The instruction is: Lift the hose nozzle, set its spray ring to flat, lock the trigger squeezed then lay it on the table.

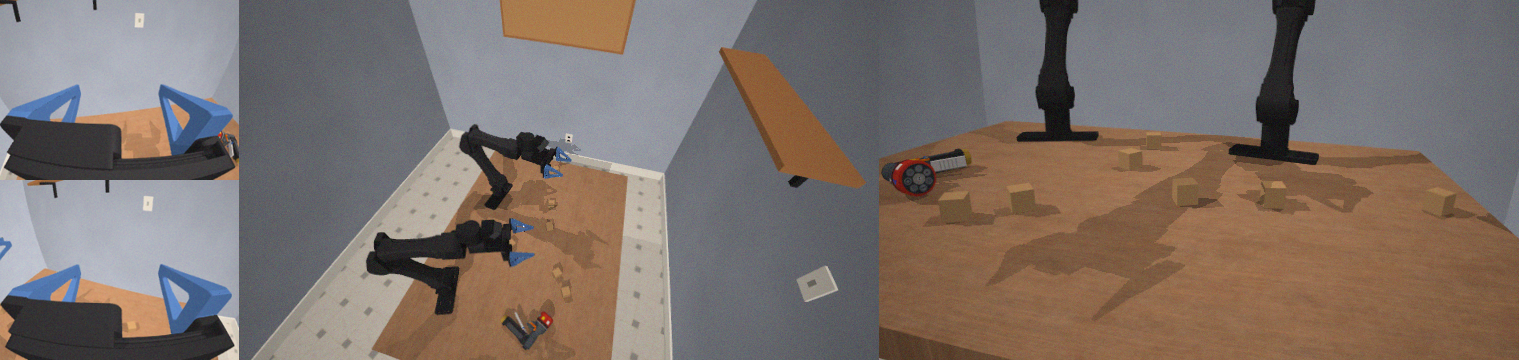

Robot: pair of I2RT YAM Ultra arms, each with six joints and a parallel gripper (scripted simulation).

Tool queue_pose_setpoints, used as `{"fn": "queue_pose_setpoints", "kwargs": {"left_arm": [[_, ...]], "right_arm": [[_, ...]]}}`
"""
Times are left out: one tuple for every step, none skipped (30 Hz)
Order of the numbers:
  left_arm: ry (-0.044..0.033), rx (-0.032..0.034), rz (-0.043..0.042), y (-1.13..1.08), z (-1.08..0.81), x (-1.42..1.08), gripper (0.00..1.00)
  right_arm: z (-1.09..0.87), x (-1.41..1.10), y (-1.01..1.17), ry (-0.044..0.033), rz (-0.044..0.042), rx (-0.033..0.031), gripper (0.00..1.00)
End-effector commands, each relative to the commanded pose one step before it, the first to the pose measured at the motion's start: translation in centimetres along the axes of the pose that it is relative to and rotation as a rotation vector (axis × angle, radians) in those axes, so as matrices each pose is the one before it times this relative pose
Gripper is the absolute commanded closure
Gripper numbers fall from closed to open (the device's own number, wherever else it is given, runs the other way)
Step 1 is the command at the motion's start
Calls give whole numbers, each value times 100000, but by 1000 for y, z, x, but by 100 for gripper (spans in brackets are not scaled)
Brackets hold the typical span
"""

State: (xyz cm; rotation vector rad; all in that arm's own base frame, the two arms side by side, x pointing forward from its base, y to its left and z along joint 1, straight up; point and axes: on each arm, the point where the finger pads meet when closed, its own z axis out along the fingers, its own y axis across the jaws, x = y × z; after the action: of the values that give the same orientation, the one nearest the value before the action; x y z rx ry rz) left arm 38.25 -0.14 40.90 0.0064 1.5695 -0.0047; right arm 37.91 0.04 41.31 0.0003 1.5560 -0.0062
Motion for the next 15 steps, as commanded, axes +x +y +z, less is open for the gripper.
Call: {"fn": "queue_pose_setpoints", "kwargs": {"left_arm": [[-9509,-908,1508,512,-1369,-3961,0],[428,159,-20,-58,127,162,0],[-126,-85,-125,17,62,51,0],[188,-37,1,14,-43,28,0],[977,671,-68,-248,254,356,0],[244,-795,-1111,283,88,161,0],[166,-23,-28,8,-5,39,0],[-2,0,0,0,0,-1,0],[3761,-598,-383,161,226,1919,0],[3,385,-22,-178,1,1,0],[3,1002,-41,-382,0,1,0],[0,0,0,0,0,0,0],[0,0,0,0,0,0,0],[2382,-561,-147,91,188,1005,0],[1565,-171,2,39,76,992,0]], "right_arm": [[-1246,-3535,571,-9235,1762,-2204,0],[63,83,-2,218,1,3,0],[831,1210,-140,3123,0,328,0],[76,99,-2,261,2,3,0],[5,7,0,18,0,1,0],[565,1085,-152,2652,-81,388,0],[-509,-651,-8,-1739,-10,86,0],[-326,-417,1,-1113,-6,19,0],[496,1832,-178,4063,-806,499,0],[-286,-367,3,-994,-30,-4,0],[-22,-26,0,-72,0,-1,0],[0,0,0,0,0,0,0],[0,0,0,0,0,0,0],[292,704,-92,1693,-587,308,0],[424,1385,-63,3097,-313,144,0]]}}
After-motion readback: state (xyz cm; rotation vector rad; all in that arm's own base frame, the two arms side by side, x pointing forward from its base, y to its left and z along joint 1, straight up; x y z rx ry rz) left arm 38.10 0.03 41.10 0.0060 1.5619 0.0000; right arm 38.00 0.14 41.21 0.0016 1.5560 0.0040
